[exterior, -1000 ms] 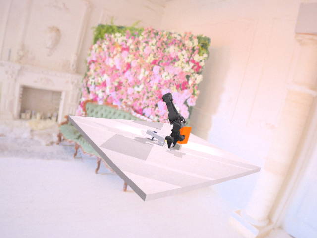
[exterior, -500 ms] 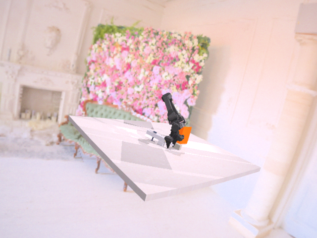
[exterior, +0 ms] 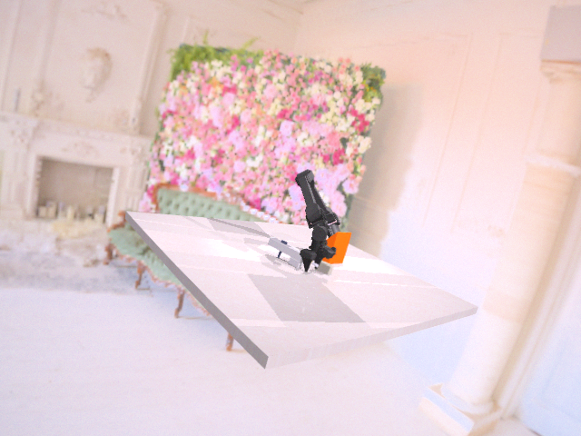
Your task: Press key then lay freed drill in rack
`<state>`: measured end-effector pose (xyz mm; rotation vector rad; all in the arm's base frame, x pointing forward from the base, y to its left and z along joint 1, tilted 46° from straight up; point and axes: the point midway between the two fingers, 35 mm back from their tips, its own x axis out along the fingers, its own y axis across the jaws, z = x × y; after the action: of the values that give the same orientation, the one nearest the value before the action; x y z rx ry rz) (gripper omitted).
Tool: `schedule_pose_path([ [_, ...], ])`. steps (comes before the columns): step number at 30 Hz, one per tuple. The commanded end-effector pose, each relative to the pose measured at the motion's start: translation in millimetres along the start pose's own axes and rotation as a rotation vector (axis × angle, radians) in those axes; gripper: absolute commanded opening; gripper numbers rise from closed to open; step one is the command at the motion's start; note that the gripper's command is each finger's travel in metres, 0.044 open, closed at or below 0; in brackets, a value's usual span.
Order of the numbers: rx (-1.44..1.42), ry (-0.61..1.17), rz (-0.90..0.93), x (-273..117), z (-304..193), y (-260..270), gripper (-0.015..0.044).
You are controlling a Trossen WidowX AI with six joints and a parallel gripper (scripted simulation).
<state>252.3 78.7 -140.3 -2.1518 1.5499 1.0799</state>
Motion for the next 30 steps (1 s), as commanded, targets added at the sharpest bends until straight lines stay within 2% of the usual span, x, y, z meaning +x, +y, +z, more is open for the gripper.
schedule_pose_path([
  [1, -0.005, 0.005, 0.003, 1.7, -2.3, 1.6, 0.044],
  [3, -0.005, 0.005, 0.003, 1.9, -2.7, 1.8, 0.044],
  [18, 0.001, 0.0, -0.001, 0.3, -0.8, 0.0, 0.0046],
  [25, 0.001, 0.0, -0.001, 0.3, -0.8, 0.0, 0.0],
  [30, -0.005, 0.004, 0.003, -1.7, -0.6, 2.1, 0.0],
])
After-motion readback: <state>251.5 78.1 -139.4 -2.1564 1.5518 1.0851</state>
